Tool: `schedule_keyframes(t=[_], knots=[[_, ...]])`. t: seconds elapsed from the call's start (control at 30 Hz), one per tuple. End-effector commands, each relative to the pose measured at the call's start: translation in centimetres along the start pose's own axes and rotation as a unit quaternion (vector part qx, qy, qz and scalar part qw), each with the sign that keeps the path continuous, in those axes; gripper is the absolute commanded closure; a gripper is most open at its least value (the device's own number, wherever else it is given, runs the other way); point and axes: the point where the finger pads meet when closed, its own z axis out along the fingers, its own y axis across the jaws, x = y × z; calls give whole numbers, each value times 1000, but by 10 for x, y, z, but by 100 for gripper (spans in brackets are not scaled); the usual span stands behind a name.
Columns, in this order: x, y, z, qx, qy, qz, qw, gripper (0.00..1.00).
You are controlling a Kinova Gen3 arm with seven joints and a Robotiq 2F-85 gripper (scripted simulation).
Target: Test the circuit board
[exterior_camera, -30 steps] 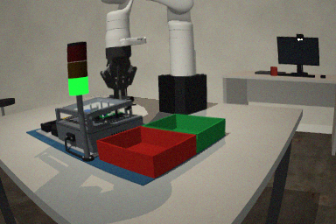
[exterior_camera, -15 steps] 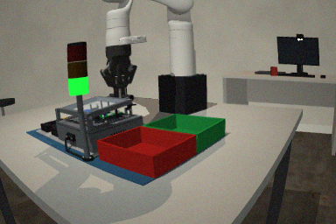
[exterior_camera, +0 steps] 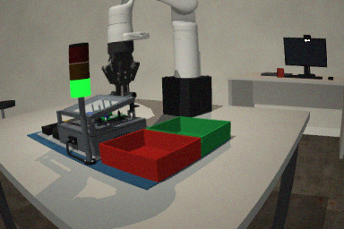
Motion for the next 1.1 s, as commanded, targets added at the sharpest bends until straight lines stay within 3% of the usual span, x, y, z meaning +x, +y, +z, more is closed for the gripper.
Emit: schedule_keyframes(t=[0.0,0.8,1.07], knots=[[1,3,-9,-3,2,-2,1000,100],[2,17,-51,-4,2,-2,1000,100],[2,31,-75,-4,2,-2,1000,100]])
